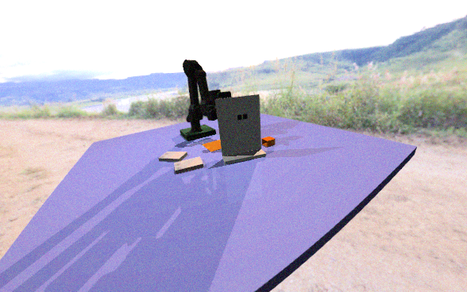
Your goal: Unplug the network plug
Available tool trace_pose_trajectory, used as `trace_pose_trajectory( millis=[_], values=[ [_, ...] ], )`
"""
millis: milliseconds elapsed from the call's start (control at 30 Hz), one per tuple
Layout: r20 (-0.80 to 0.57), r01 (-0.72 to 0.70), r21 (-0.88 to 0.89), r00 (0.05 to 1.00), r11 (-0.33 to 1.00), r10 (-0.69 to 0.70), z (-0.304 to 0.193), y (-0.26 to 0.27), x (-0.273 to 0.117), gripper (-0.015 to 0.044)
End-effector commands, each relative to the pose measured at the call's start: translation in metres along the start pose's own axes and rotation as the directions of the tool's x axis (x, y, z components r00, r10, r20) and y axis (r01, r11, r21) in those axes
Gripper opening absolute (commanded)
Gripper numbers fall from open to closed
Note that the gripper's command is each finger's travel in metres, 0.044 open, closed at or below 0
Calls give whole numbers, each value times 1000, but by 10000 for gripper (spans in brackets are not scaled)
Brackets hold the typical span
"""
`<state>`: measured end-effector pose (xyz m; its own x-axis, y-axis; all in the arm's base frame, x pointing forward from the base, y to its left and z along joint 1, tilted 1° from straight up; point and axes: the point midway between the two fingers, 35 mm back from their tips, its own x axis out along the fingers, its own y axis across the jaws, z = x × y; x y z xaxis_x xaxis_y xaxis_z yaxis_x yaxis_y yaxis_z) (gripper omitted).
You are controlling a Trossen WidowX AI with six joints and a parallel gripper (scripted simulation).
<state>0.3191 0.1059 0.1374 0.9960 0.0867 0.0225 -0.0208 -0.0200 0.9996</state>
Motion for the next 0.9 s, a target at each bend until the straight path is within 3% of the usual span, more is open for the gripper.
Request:
trace_pose_trajectory(
  millis=[0, 867],
  values=[
    [-4, 0, 3, 1000, 1000, 0, 1, 0, 7, 156],
    [-4, -4, 2, 1000, 1000, 4, 12, 1, 46, 156]
  ],
)
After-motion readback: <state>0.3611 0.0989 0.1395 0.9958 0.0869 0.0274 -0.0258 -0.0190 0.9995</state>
